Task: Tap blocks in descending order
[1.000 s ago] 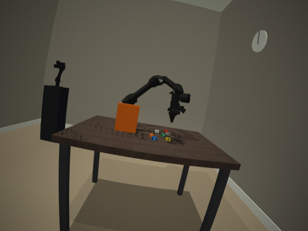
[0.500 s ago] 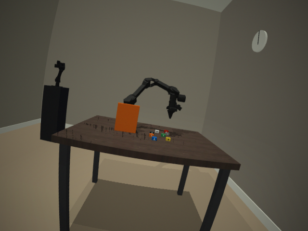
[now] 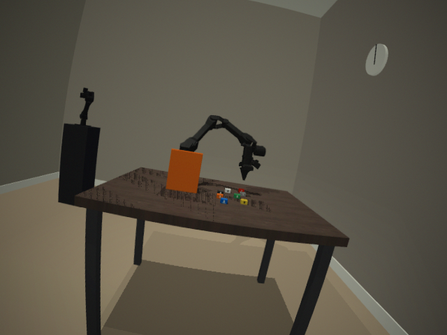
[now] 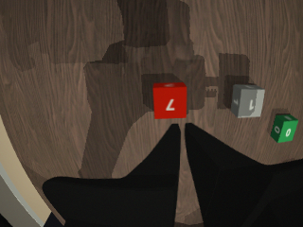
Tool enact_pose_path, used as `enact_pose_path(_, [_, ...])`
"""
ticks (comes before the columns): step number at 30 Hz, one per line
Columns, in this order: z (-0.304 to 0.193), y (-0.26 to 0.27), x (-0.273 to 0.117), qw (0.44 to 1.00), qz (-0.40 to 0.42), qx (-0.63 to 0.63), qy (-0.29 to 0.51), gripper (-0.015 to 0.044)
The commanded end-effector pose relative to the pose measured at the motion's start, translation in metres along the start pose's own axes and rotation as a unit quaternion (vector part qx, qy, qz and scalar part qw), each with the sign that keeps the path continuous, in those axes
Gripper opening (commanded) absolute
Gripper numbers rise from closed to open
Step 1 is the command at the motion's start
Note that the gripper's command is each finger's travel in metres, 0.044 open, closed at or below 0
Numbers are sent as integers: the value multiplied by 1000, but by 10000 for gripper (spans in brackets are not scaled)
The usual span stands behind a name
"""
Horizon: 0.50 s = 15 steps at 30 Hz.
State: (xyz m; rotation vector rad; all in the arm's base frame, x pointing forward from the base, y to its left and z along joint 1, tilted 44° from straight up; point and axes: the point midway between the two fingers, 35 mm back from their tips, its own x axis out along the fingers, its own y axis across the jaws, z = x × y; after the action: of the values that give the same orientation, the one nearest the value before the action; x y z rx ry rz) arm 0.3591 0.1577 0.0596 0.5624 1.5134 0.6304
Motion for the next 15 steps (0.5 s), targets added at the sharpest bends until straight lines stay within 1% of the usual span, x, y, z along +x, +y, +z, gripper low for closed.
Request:
enact_pose_path(1, [-9,-1,31,1000,1,7,15,20])
enact_pose_path(15, [-10,-1,48,1000,2,7,15,20])
